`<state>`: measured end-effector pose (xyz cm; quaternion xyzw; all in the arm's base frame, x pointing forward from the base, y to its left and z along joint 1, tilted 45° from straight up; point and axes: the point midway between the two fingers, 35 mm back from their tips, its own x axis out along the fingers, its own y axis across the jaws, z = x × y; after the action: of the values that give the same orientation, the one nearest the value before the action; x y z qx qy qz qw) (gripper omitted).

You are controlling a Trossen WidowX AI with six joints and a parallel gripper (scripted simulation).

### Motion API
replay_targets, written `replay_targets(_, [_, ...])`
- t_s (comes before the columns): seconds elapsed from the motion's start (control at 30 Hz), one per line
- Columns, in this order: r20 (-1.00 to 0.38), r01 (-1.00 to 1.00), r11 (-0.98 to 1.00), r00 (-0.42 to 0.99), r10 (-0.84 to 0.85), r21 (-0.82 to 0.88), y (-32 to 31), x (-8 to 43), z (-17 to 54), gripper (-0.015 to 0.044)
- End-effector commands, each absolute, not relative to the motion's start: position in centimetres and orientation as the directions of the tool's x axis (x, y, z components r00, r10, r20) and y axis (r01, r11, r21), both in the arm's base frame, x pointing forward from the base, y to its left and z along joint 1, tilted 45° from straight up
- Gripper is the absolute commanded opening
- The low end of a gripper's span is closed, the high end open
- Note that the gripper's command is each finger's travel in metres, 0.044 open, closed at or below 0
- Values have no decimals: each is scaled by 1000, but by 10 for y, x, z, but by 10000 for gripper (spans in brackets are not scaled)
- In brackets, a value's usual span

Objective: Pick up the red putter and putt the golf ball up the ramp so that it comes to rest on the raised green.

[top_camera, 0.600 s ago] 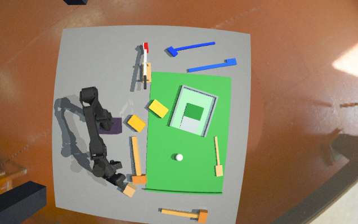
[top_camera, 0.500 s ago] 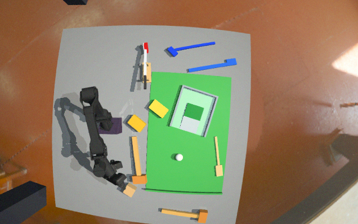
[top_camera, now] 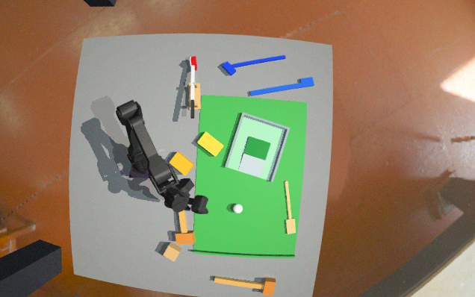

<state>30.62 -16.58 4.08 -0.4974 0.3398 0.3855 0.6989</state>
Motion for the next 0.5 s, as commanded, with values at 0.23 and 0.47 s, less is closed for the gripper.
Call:
replay_targets(0.23, [-808, -957, 51, 268, 525, -285, -12, 313, 116, 440])
replay_targets(0.47, [-752, -980, -102, 62, 657, -169, 77, 274, 171, 440])
